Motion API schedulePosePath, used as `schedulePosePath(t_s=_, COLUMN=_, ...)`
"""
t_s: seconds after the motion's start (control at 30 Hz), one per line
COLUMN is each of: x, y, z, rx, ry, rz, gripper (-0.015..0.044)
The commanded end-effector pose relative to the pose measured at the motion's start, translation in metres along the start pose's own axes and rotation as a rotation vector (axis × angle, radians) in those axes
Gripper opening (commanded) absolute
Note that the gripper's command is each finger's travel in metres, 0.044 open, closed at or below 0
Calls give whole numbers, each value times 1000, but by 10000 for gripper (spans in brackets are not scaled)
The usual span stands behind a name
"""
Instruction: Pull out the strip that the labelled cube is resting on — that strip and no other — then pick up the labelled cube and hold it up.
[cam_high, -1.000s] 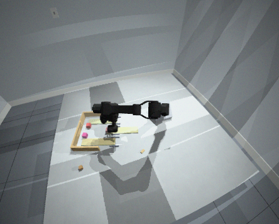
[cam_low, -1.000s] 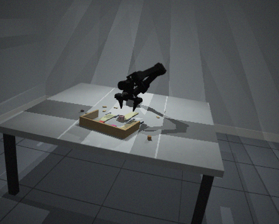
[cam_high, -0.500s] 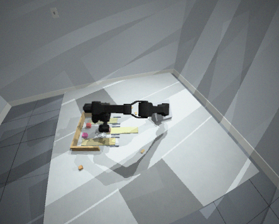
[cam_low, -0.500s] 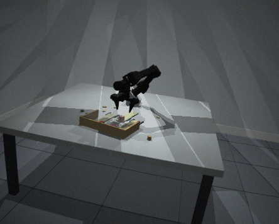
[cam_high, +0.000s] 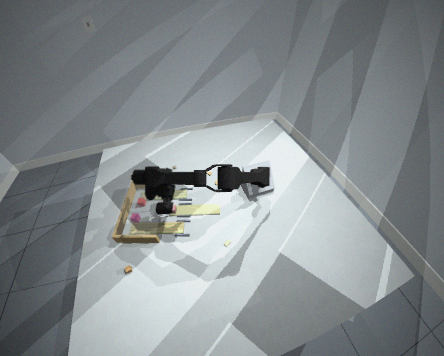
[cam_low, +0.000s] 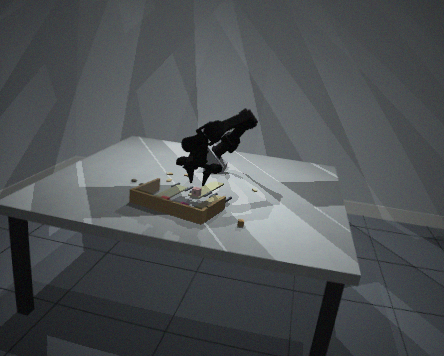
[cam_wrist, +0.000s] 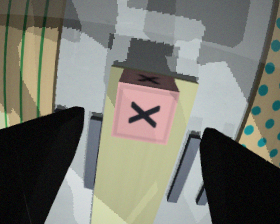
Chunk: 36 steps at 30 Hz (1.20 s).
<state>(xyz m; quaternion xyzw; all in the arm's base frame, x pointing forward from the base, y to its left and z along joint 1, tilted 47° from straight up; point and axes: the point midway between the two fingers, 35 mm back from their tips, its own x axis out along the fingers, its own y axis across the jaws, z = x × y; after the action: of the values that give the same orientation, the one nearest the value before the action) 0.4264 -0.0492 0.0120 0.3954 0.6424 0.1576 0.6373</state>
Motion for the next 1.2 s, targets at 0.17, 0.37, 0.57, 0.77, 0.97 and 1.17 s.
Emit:
schedulePosePath(t_s=0.17, x=19, y=0, z=-1, rx=5, ry=10, rz=2, gripper=250)
schedulePosePath(t_s=0.37, x=29, y=0, z=-2, rx=5, ry=11, rz=2, gripper=250)
schedulePosePath(t_s=0.57, x=39, y=0, z=-2, rx=5, ry=11, rz=3, gripper=250)
schedulePosePath(t_s=0.77, x=43, y=0, z=-2, rx=5, ry=11, rz=4, gripper=250)
schedulePosePath(t_s=0.97, x=40, y=0, z=-1, rx=2, ry=7, rz=0, gripper=198)
schedulePosePath(t_s=1.17, x=40, y=0, z=-1, rx=2, ry=7, rz=0, gripper=118)
